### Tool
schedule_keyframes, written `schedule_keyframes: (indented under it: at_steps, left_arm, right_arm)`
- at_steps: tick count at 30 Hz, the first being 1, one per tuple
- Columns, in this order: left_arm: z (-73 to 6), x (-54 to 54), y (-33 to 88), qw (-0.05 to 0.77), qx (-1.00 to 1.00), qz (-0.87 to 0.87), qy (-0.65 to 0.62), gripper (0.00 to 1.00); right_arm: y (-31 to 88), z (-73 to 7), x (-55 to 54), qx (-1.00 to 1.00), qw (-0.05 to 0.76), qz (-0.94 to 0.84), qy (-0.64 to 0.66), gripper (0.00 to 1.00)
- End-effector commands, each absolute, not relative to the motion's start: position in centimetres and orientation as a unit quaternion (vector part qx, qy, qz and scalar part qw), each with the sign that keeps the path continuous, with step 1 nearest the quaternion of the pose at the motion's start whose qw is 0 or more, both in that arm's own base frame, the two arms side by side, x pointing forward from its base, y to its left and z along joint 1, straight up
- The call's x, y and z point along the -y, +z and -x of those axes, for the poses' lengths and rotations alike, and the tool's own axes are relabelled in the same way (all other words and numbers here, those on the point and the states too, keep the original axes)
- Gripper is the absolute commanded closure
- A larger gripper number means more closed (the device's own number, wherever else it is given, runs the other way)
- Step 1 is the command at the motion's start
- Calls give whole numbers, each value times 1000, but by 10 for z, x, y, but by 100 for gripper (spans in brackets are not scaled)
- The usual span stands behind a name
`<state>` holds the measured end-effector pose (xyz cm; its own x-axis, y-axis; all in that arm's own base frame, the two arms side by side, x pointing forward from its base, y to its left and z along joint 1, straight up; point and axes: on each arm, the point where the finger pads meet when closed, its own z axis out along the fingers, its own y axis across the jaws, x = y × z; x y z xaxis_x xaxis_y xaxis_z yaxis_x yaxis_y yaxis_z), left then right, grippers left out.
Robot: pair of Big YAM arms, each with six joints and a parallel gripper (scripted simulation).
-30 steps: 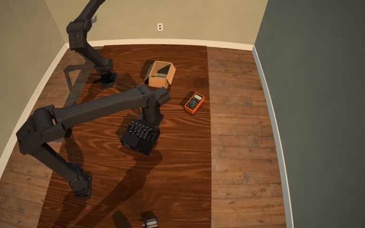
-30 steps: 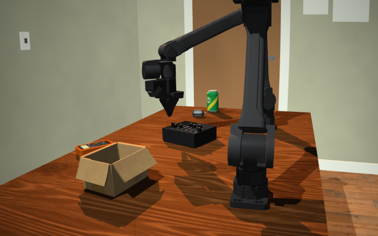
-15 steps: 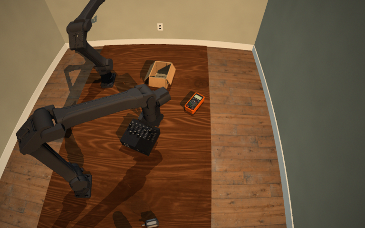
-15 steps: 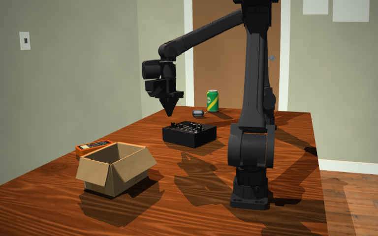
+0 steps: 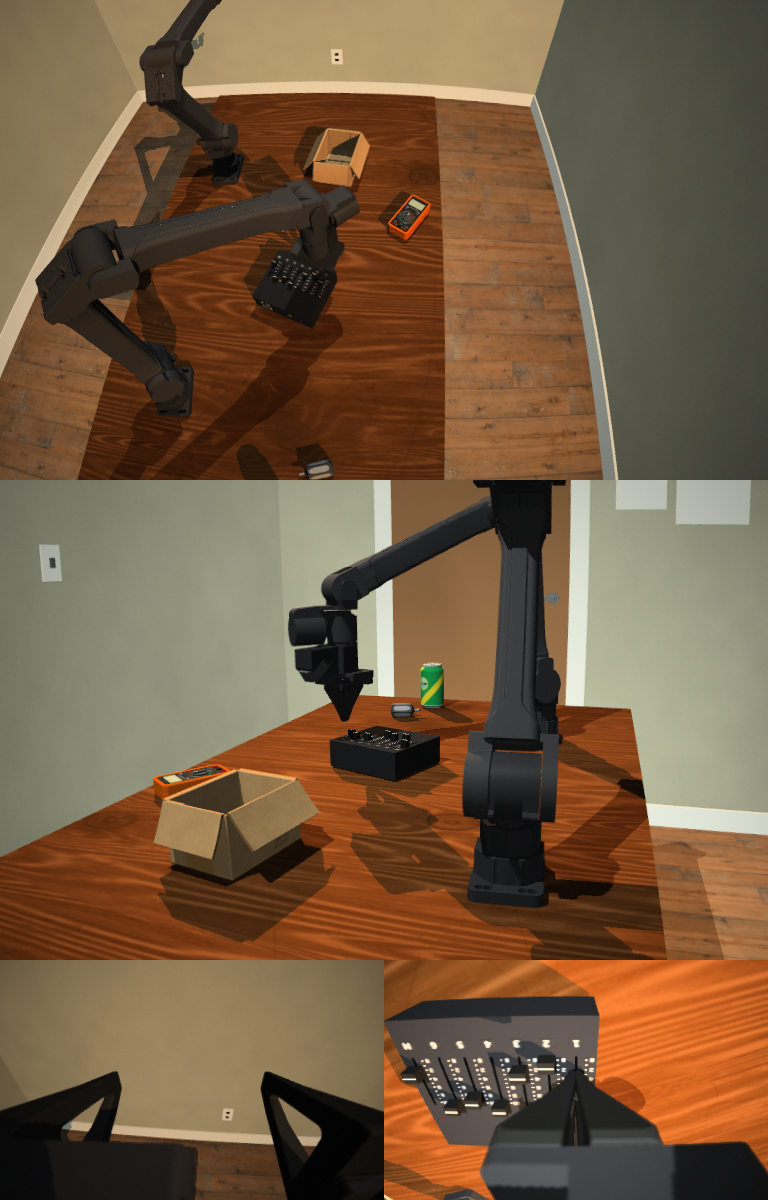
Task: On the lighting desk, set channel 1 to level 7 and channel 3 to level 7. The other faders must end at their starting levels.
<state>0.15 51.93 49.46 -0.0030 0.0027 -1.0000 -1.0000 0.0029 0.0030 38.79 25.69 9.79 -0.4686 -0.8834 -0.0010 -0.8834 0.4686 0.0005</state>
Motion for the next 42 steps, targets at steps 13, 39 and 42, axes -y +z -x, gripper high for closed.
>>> schedule_keyframes:
  at_steps: [13,39,42]
  left_arm:
    - [3,-518,499,506,-491,500,504,0]
    - [3,-518,499,506,-491,500,504,0]
    - [3,-518,499,506,-491,500,504,0]
  right_arm:
    - [82,-391,-257,-860,0,510,0,100]
    - [82,-394,-259,-860,5,511,0,100]
    - [82,-394,-259,-860,5,511,0,100]
